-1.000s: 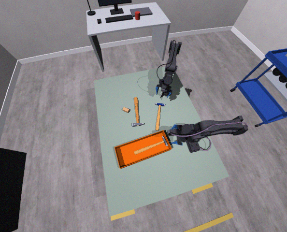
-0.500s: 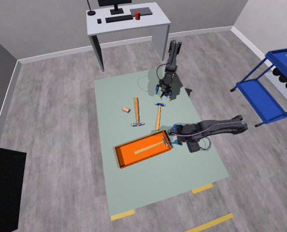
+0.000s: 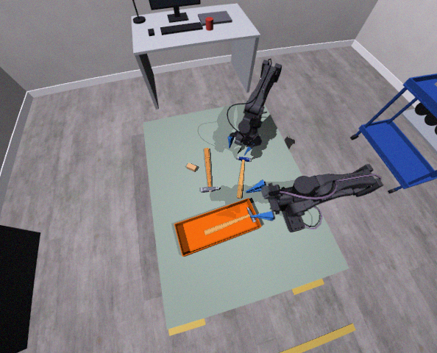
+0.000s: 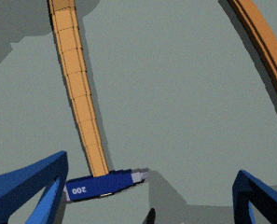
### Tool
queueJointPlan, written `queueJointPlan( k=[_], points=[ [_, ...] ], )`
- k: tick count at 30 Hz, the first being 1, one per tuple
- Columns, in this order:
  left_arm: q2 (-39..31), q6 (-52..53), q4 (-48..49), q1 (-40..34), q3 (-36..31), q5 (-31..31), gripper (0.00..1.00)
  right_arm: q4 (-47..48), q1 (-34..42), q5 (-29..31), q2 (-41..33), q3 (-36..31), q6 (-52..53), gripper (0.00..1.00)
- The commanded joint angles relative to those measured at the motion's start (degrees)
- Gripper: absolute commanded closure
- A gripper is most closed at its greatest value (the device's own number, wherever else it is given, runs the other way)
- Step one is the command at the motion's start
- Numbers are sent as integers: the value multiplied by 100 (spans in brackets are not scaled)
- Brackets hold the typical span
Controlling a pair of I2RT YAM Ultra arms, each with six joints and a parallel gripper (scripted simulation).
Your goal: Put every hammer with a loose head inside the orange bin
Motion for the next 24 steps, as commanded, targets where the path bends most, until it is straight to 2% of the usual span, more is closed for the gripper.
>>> queueJointPlan(
  k=[1,7,9,10,15,20,24],
  points=[
    [481,-200,1176,25,473,-200,0,789,-228,-48,644,589,-59,0],
    [1725,-282,2155,-17,1186,-430,0,1110,-493,-11,2274,1622,102,0],
    [1725,-282,2155,-17,1186,-430,0,1110,-493,-11,2274,1622,102,0],
    [2014,-288,2309,-26,1386,-471,0,1084,-528,14,2752,1928,133,0],
    [2537,-306,2535,-69,1799,-531,0,988,-683,112,4101,3044,259,0],
    [2631,-286,2547,-58,1880,-535,0,808,-727,144,4718,3785,323,0],
    [2641,-285,2497,-58,1887,-513,0,764,-732,151,4917,4043,336,0]
  ],
)
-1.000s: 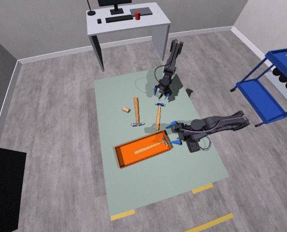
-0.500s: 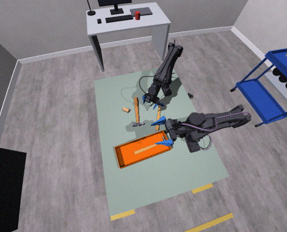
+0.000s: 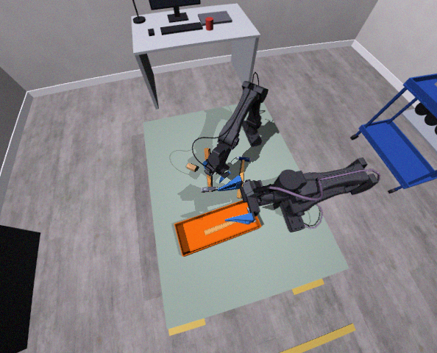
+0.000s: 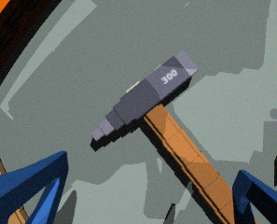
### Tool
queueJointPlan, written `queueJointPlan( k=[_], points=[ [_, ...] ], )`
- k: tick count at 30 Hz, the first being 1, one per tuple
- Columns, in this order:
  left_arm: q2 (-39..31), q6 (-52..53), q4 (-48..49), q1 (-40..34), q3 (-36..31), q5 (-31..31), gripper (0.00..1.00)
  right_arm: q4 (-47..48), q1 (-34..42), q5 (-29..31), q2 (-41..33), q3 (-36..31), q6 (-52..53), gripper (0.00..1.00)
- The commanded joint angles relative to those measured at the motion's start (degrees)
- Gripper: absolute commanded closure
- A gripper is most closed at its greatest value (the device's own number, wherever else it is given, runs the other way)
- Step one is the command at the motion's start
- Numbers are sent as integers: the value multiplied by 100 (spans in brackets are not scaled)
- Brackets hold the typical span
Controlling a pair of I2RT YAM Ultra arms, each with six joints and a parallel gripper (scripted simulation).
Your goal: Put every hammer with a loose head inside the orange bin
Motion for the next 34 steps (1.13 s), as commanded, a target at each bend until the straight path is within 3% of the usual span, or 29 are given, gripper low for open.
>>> queueJointPlan(
  k=[1,34],
  points=[
    [60,-33,45,-32,136,-35,0,-139,-41,81,-3,293,78,0],
    [10,-10,23,-10,75,-10,0,-75,-15,32,-15,286,34,0]
  ],
)
